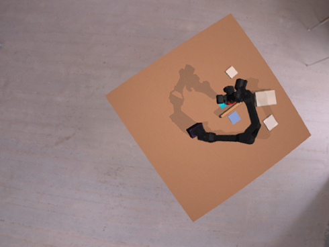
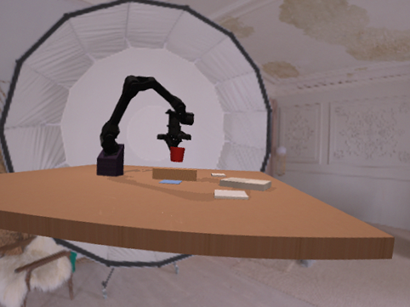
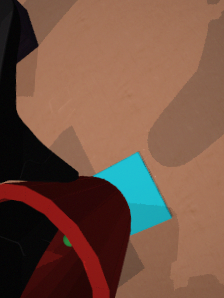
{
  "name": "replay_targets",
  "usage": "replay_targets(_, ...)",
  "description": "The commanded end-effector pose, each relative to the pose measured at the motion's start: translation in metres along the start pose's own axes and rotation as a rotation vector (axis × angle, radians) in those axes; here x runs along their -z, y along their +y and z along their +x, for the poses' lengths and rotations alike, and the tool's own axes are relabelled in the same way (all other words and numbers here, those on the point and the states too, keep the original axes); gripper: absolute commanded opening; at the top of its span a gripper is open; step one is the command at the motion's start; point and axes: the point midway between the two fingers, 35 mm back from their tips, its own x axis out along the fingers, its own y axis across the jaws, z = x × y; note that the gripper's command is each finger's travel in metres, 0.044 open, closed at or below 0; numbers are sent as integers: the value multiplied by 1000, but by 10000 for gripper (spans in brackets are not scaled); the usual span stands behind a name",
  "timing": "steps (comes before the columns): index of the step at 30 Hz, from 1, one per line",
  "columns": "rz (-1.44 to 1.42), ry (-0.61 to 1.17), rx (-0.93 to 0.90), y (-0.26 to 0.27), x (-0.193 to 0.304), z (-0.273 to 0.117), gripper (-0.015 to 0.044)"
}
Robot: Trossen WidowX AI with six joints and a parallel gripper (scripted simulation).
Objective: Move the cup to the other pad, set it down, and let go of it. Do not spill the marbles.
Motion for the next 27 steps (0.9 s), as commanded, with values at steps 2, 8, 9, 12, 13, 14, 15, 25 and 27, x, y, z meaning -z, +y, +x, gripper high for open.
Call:
replay_targets(2, 11, -4, -1, 0, -3, 3, 0)
replay_targets(8, 11, -4, -1, 0, -3, 13, 0)
replay_targets(9, 11, -4, -1, 0, -3, 14, 0)
replay_targets(12, 11, -4, 0, -1, -4, 20, 0)
replay_targets(13, 11, -4, 0, -1, -4, 22, 0)
replay_targets(14, 11, -4, 0, -1, -4, 23, 0)
replay_targets(15, 11, -4, 0, -1, -4, 25, 0)
replay_targets(25, 11, -3, 0, -1, -5, 43, 0)
replay_targets(27, 12, -3, 0, -1, -5, 46, 0)
